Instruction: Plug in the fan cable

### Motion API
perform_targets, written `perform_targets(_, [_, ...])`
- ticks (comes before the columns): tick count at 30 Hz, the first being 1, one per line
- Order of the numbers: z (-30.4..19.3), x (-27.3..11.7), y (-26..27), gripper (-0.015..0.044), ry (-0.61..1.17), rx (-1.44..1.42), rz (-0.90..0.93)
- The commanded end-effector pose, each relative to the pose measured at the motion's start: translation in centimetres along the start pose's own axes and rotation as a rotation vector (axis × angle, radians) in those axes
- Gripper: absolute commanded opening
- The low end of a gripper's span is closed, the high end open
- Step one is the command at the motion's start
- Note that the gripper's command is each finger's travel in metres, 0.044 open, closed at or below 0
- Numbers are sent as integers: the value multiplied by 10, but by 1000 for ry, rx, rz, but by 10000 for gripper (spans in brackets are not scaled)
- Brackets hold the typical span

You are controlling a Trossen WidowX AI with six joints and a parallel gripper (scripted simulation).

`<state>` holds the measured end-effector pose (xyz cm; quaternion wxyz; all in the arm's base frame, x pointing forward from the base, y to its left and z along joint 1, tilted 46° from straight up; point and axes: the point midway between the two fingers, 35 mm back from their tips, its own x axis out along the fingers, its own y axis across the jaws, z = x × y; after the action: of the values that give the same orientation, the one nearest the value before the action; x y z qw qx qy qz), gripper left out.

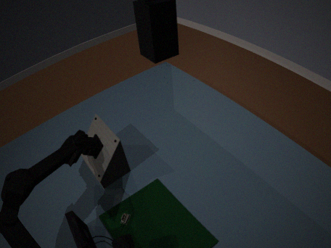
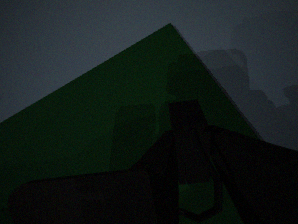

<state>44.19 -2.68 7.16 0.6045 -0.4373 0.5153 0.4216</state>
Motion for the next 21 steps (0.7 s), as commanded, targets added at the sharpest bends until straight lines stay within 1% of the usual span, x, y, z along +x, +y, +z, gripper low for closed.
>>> perform_targets(1, [0,-4,-1,0,-60,-11,-13])
perform_targets(21, [-4,-18,-5,0,-319,-70,-84])
